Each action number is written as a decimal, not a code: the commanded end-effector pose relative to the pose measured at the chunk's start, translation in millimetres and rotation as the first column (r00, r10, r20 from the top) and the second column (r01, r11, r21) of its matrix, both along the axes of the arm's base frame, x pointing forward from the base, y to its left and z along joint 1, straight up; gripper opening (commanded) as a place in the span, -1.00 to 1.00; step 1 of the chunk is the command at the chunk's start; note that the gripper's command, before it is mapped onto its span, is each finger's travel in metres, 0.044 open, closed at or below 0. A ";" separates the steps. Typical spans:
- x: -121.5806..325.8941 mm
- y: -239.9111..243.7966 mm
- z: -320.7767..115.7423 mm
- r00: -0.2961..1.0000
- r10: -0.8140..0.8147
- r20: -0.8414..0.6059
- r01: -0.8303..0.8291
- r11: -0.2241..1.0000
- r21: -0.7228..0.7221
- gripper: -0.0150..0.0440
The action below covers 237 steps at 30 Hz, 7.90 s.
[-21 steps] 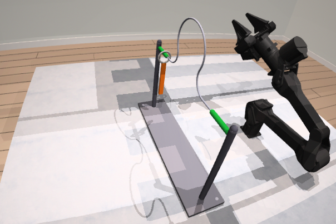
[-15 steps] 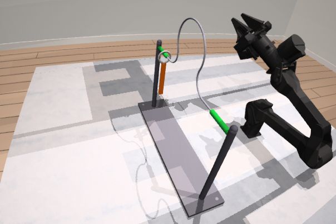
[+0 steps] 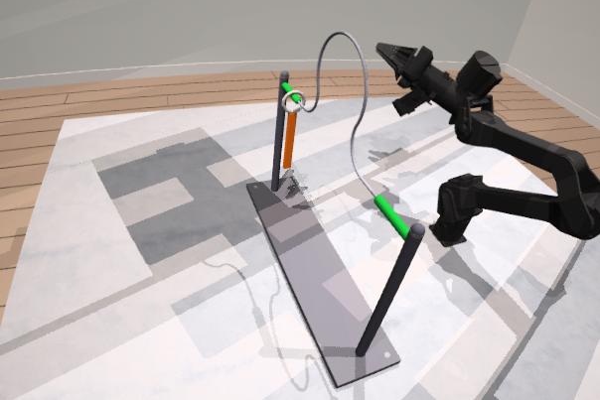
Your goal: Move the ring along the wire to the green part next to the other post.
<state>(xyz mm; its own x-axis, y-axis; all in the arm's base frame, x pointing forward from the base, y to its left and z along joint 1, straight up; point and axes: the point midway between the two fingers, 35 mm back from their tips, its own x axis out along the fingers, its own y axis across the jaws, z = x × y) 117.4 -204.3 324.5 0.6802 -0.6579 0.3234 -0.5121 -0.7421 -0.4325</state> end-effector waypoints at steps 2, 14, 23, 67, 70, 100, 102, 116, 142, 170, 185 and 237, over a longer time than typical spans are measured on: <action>18.5 -15.7 -31.7 0.978 0.157 0.137 -0.187 0.952 0.241 0.05; 49.3 -27.9 -99.7 0.848 0.266 0.458 -0.520 0.585 0.623 0.05; 66.2 -18.5 -151.7 0.747 0.153 0.647 -0.665 0.146 0.733 0.05; 133.0 42.1 -194.4 0.702 -0.464 0.541 -0.622 -0.769 0.147 0.05; 135.8 43.2 -191.3 0.699 -0.470 0.539 -0.622 -0.771 0.135 0.05; 172.9 41.3 -189.5 0.697 -0.470 0.541 -0.622 -0.771 0.133 0.05; 176.0 41.5 -189.4 0.697 -0.470 0.542 -0.622 -0.771 0.133 0.05; 198.5 44.2 -188.7 0.696 -0.470 0.543 -0.623 -0.771 0.131 0.05; 209.0 46.3 -188.5 0.695 -0.470 0.544 -0.623 -0.771 0.130 0.05; 208.8 46.9 -183.6 0.697 -0.463 0.547 -0.618 -0.775 0.131 -1.00; 208.9 46.8 -177.5 0.698 -0.463 0.546 -0.616 -0.777 0.129 -1.00; 206.8 97.5 -177.9 0.704 -0.504 0.500 -0.610 -0.790 0.063 -1.00</action>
